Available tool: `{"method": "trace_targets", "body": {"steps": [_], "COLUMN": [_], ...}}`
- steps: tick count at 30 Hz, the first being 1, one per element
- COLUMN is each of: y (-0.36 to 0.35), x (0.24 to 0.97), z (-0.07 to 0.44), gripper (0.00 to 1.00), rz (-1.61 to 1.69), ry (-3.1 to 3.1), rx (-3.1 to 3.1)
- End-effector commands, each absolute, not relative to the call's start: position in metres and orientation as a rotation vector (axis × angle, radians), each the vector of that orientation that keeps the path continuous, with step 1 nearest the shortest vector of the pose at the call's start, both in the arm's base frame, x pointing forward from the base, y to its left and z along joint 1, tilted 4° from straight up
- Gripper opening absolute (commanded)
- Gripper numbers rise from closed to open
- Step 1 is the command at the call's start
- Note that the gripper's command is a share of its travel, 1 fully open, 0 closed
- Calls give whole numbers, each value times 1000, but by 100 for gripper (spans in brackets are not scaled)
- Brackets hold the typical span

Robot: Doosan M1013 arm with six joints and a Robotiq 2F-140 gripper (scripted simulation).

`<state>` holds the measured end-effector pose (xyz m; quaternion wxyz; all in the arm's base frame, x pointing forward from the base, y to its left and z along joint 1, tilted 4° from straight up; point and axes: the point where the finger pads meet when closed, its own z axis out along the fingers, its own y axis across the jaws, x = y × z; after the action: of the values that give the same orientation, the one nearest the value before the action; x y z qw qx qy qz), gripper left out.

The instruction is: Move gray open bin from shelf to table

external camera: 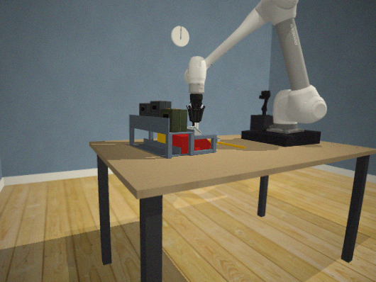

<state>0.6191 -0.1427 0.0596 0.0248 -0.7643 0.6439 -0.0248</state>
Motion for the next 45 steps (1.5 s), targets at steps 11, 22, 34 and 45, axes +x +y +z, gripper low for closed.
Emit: {"method": "trace_targets", "body": {"steps": [11, 22, 34, 45], "y": [-146, -154, -153, -152], "x": [599, 555, 561, 563], "z": [58, 55, 56, 56], "gripper": [0, 0, 0, 0], "rz": [-76, -76, -75, -76], "ry": [1990, 1990, 1990, 1990], "rx": [-2365, -2365, -2365, -2365]}}
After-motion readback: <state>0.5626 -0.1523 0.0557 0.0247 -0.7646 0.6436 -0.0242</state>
